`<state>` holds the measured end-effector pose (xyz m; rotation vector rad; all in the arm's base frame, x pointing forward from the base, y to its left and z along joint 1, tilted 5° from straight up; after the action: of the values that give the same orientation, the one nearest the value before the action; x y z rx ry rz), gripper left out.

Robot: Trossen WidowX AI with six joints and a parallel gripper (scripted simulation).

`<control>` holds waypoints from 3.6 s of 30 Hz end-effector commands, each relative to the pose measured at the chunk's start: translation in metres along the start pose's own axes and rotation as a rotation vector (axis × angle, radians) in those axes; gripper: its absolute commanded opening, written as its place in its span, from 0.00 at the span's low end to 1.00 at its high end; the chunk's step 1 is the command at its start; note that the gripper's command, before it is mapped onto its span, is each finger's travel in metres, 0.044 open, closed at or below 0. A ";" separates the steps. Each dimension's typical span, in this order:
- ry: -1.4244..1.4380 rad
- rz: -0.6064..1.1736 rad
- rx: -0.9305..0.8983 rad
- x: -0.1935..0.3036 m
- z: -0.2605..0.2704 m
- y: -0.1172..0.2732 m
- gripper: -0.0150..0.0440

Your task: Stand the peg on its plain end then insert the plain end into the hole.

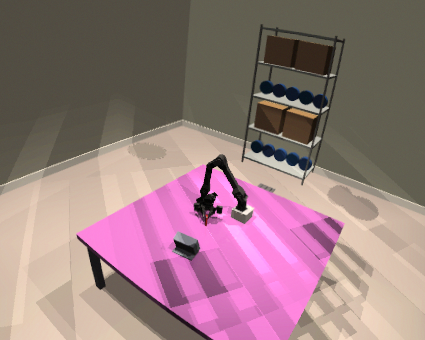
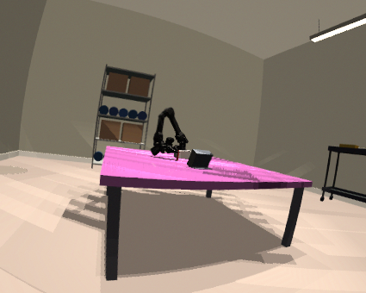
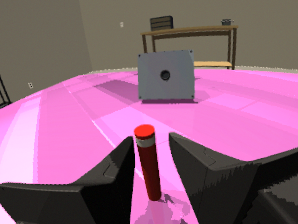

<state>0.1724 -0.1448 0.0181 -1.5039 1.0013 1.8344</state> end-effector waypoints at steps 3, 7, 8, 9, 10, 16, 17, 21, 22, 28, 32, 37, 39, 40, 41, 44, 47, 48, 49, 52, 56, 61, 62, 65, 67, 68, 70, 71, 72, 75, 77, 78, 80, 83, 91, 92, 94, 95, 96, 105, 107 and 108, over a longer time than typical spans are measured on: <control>0.000 0.001 0.000 0.000 0.000 0.000 0.47; 0.000 0.001 0.000 0.000 0.000 0.000 0.47; 0.000 0.001 0.000 0.000 0.000 0.000 0.47; 0.000 0.001 0.000 0.000 0.000 0.000 0.47; 0.000 0.001 0.000 0.000 0.000 0.000 0.47; 0.000 0.001 0.000 0.000 0.000 0.000 0.56; 0.000 0.001 0.000 0.000 0.000 0.000 0.61; 0.000 0.001 0.000 0.000 0.000 0.000 0.79; 0.000 0.001 0.000 0.000 0.000 0.000 0.83; 0.000 0.001 0.000 0.000 0.000 0.000 1.00; 0.000 0.001 0.000 0.000 0.000 0.000 1.00; 0.001 0.001 0.000 -0.008 -0.001 0.001 1.00; 0.002 0.001 0.000 -0.029 -0.004 0.005 1.00; 0.002 0.001 0.001 -0.042 -0.005 0.007 1.00; 0.002 0.001 0.001 -0.054 -0.005 0.009 1.00; 0.003 0.001 0.001 -0.092 0.000 0.014 1.00; 0.003 0.000 0.001 -0.129 0.011 0.018 1.00; 0.003 0.000 0.001 -0.141 0.016 0.019 1.00; 0.003 0.000 0.001 -0.150 0.021 0.020 1.00; 0.003 -0.001 0.000 -0.157 0.025 0.021 1.00; 0.003 -0.001 0.000 -0.157 0.025 0.021 1.00; -0.009 0.034 -0.021 -0.156 0.026 0.019 1.00; -0.015 0.053 -0.033 -0.155 0.027 0.018 1.00; -0.035 0.124 -0.069 -0.152 0.028 0.014 1.00; -0.043 0.154 -0.084 -0.151 0.029 0.012 1.00; -0.047 0.172 -0.095 -0.150 0.029 0.010 1.00; -0.060 0.229 -0.126 -0.148 0.031 0.006 1.00; -0.065 0.258 -0.141 -0.147 0.031 0.004 1.00; -0.071 0.288 -0.155 -0.146 0.032 0.001 1.00; -0.084 0.380 -0.192 -0.142 0.034 -0.005 1.00; -0.091 0.441 -0.213 -0.140 0.035 -0.009 1.00; -0.094 0.474 -0.222 -0.139 0.035 -0.010 1.00; -0.099 0.539 -0.236 -0.137 0.036 -0.014 1.00; -0.101 0.637 -0.251 -0.135 0.036 -0.020 1.00; -0.077 0.877 -0.246 -0.132 0.036 -0.033 1.00; -0.071 0.904 -0.241 -0.132 0.036 -0.035 1.00; -0.059 0.956 -0.229 -0.132 0.035 -0.039 1.00; -0.053 0.982 -0.222 -0.132 0.035 -0.040 1.00; -0.047 1.008 -0.213 -0.132 0.035 -0.042 1.00; 0.023 1.239 -0.083 -0.136 0.031 -0.057 1.00; 0.041 1.283 -0.043 -0.137 0.030 -0.060 1.00; 0.050 1.303 -0.020 -0.138 0.029 -0.062 1.00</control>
<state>0.2267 -0.0818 0.1400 -0.9414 2.1475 2.6458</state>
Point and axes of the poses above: the point midway between the two fingers, 35 mm back from their tips, its own y axis back along the fingers, its own z axis across the jaws, x = y × z, the point moved 6 cm from there along y, back along the fingers, and after that the axes turned 6 degrees about -y, right-handed, at the moved point
